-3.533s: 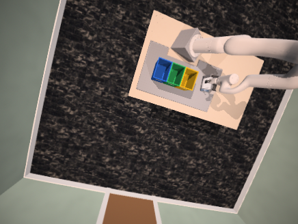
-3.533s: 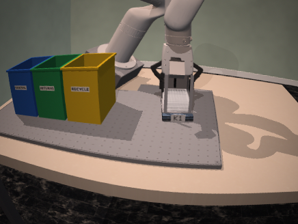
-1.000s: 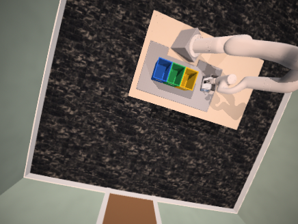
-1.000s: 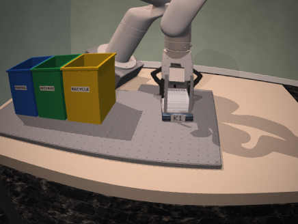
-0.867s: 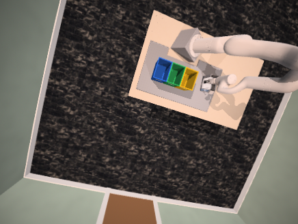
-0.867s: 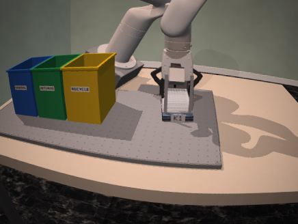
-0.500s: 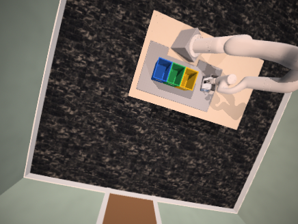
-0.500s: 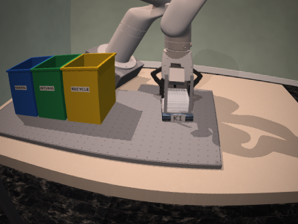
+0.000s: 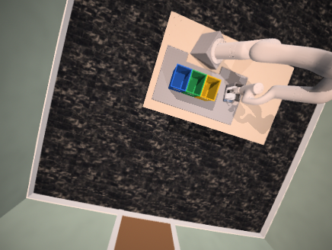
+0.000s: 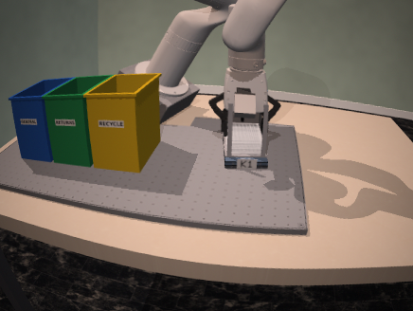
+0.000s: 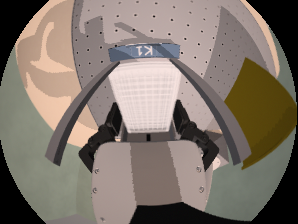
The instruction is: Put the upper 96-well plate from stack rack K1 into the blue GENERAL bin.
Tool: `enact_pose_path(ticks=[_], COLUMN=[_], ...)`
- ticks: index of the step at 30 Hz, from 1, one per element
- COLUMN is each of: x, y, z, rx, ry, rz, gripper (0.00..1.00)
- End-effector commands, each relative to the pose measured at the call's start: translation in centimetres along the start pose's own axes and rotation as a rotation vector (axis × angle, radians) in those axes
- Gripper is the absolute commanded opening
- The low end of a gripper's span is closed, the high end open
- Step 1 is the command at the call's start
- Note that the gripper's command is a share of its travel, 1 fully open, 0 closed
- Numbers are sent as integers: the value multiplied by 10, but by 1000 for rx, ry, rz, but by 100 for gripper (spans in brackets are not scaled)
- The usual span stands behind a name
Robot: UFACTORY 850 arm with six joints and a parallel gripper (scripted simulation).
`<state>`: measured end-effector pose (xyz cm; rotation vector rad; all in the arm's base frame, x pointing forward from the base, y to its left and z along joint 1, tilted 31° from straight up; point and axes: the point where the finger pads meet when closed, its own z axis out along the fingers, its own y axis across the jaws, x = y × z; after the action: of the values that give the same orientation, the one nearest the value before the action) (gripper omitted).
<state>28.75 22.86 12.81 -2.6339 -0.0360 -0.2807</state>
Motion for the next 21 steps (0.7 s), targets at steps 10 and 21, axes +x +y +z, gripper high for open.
enact_pose_path(ticks=[10, 21], x=[0, 0], y=[0, 0], z=[-4, -10], rx=[0, 0], ry=[1, 1], rz=[0, 0], gripper=[0, 0])
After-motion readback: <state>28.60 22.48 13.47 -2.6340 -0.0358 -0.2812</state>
